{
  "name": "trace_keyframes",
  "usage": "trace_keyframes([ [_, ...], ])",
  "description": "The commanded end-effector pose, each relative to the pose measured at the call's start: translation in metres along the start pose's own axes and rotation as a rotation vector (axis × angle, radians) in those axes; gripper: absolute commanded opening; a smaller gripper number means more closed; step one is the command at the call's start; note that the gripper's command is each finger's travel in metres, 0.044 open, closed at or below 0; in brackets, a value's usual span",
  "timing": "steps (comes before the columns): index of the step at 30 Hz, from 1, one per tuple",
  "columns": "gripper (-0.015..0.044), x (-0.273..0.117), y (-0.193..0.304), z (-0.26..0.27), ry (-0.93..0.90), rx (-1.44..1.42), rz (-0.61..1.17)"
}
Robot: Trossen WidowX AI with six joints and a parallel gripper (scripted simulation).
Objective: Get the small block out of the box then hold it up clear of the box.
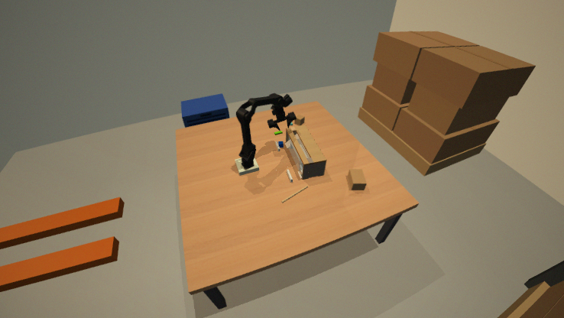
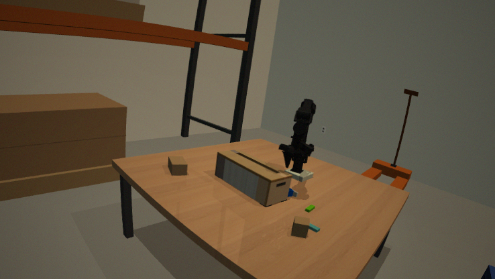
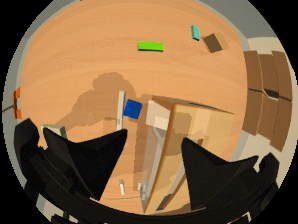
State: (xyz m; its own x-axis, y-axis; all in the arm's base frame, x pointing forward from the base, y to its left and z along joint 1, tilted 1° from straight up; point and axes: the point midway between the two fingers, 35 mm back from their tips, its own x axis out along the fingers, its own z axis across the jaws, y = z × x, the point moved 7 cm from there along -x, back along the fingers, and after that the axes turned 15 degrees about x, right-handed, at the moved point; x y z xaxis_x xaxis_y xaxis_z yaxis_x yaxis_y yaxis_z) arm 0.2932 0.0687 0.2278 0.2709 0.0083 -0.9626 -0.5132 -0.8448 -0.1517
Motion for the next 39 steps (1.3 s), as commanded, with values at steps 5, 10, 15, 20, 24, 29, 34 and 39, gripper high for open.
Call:
trace_keyframes([
  [5, 0.0285, -0.013, -0.006, 0.023, 0.130, -1.195, 0.117],
  [10, 0.0285, -0.015, -0.008, 0.028, 0.136, -1.525, 0.169],
  [15, 0.0285, -0.015, -0.009, 0.028, 0.136, -1.582, 0.178],
  [20, 0.0285, -0.015, -0.009, 0.028, 0.136, -1.582, 0.178],
  [24, 0.0285, -0.015, -0.009, 0.028, 0.136, -1.582, 0.178],
  [29, 0.0285, -0.013, -0.009, 0.029, 0.136, -1.582, 0.178],
  [34, 0.0285, 0.045, -0.003, 0.040, 0.136, -1.582, 0.178],
  [39, 0.0285, 0.076, 0.005, 0.049, 0.136, -1.582, 0.178],
])
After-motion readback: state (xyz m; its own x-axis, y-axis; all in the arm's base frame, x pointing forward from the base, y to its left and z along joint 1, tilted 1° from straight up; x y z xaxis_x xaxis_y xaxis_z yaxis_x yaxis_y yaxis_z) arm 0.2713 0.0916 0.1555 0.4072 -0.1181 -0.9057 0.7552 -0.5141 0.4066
